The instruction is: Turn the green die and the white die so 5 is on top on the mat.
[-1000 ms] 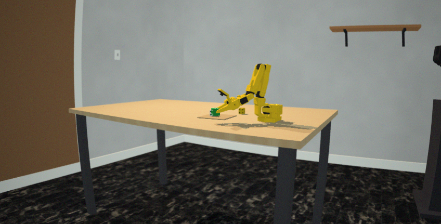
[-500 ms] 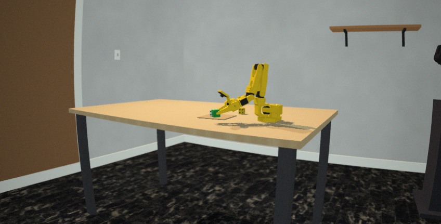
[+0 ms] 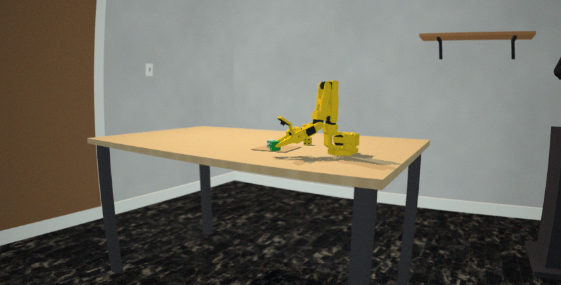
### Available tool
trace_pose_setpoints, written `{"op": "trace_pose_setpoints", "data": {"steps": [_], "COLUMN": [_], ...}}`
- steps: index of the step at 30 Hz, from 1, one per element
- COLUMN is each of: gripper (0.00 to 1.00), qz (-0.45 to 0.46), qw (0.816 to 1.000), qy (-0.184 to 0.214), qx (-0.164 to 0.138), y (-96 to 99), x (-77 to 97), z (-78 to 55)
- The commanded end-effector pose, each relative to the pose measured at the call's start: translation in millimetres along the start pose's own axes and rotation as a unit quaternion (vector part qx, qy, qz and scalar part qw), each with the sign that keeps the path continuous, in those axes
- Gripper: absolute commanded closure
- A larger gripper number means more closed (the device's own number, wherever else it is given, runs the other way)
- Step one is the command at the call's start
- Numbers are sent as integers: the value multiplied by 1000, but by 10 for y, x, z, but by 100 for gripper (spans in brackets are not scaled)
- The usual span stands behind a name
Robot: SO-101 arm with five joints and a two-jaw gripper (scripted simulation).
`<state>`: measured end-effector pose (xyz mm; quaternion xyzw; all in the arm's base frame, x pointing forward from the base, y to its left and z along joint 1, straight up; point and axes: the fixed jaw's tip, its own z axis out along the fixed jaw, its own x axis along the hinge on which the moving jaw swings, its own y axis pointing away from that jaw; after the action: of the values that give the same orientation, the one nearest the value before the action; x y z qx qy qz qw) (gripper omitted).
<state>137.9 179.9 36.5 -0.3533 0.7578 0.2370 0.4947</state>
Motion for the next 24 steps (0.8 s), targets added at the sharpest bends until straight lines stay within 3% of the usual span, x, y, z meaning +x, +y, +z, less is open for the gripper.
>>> {"op": "trace_pose_setpoints", "data": {"steps": [1, 24], "gripper": [100, 100], "qz": [-3, -3], "qw": [1000, 1000], "qy": [-23, -23], "qx": [3, 3], "y": [-15, -16], "x": [-72, 8], "z": [31, 65]}}
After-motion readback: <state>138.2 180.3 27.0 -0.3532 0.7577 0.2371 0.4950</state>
